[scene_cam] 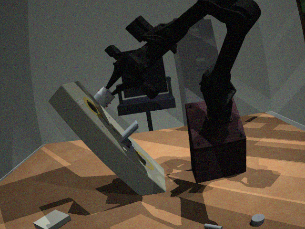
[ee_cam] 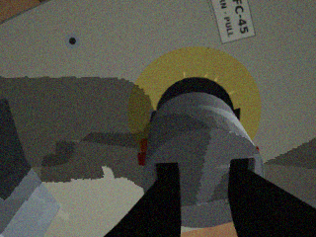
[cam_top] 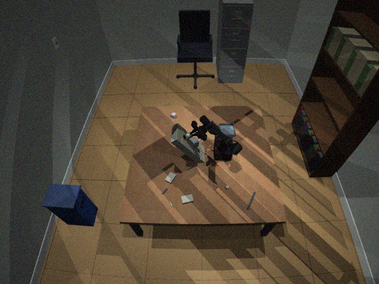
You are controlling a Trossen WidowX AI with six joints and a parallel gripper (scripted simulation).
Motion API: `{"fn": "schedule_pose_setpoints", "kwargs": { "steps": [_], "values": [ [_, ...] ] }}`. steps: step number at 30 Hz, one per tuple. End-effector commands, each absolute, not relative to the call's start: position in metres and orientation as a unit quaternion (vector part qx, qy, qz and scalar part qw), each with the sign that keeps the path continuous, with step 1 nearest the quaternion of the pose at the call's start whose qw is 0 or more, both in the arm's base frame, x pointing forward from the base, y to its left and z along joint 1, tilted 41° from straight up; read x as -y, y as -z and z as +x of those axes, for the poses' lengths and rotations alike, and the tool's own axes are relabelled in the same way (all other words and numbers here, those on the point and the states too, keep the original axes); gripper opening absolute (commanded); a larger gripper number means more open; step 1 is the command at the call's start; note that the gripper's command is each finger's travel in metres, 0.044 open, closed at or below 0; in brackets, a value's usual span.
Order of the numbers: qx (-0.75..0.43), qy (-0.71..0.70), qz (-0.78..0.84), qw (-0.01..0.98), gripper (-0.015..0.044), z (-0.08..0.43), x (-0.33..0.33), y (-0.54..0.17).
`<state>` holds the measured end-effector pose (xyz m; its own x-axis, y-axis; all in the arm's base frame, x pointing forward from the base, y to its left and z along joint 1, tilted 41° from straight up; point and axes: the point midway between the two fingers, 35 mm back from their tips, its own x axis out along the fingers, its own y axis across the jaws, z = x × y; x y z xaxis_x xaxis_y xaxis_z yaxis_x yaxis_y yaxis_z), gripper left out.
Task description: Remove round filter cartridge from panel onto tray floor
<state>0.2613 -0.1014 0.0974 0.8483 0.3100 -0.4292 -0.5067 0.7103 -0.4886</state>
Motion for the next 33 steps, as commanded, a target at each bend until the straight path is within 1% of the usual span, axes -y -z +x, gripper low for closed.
{"fn": "schedule_pose_setpoints", "kwargs": {
  "steps": [1,20,24,33],
  "values": [
    [-0.158,-0.225,-0.308,0.911,0.0,0.255,0.094,-0.09],
    [-0.158,-0.225,-0.307,0.911,0.0,0.228,0.056,-0.048],
    [-0.157,-0.229,-0.305,0.911,0.01,0.232,0.06,-0.052],
    [-0.157,-0.229,-0.305,0.911,0.01,0.232,0.06,-0.052]
  ]
}}
